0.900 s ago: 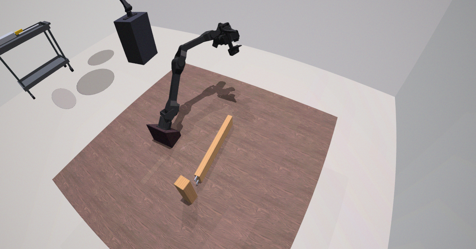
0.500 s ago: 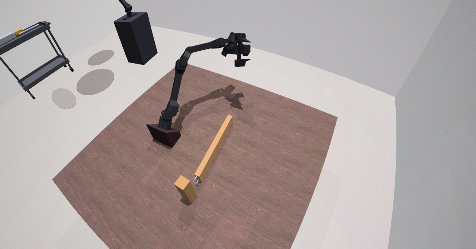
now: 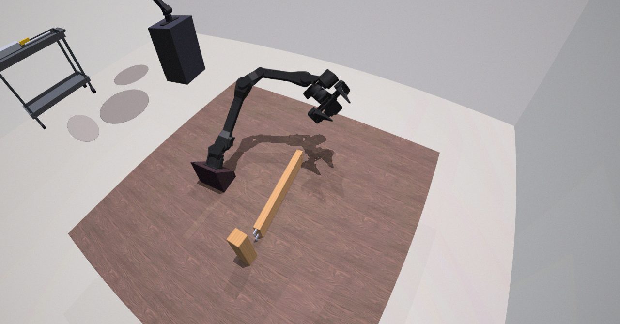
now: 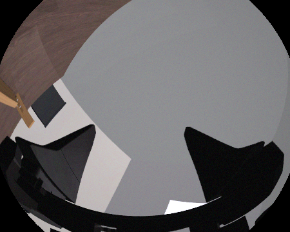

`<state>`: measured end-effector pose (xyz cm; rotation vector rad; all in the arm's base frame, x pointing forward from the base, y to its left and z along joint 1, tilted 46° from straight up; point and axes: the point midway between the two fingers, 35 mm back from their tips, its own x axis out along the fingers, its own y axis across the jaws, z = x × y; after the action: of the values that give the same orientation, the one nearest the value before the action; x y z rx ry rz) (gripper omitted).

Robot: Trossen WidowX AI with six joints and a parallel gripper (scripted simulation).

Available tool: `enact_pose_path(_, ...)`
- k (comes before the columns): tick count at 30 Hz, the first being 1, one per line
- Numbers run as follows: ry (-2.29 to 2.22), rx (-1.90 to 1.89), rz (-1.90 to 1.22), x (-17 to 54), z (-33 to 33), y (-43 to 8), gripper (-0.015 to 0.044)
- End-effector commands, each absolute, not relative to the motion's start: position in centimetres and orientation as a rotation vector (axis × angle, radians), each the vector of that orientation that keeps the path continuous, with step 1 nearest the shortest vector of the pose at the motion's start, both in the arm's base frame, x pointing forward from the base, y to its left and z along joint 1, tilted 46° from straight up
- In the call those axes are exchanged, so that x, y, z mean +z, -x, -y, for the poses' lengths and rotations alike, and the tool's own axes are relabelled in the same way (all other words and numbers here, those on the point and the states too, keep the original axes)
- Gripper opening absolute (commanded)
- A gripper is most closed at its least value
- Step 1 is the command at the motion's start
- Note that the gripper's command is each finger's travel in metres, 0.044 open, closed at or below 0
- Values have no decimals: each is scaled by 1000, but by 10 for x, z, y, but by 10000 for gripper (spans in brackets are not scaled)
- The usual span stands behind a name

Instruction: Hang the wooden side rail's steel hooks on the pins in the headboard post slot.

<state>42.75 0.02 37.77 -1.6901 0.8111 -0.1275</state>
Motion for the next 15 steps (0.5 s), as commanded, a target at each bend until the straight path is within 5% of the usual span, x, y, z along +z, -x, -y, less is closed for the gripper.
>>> enact_pose_path(1,1795,38,-911,327,28,-441,440)
enact_pose_path(15,1919,740,-1073,149,143,-431,440)
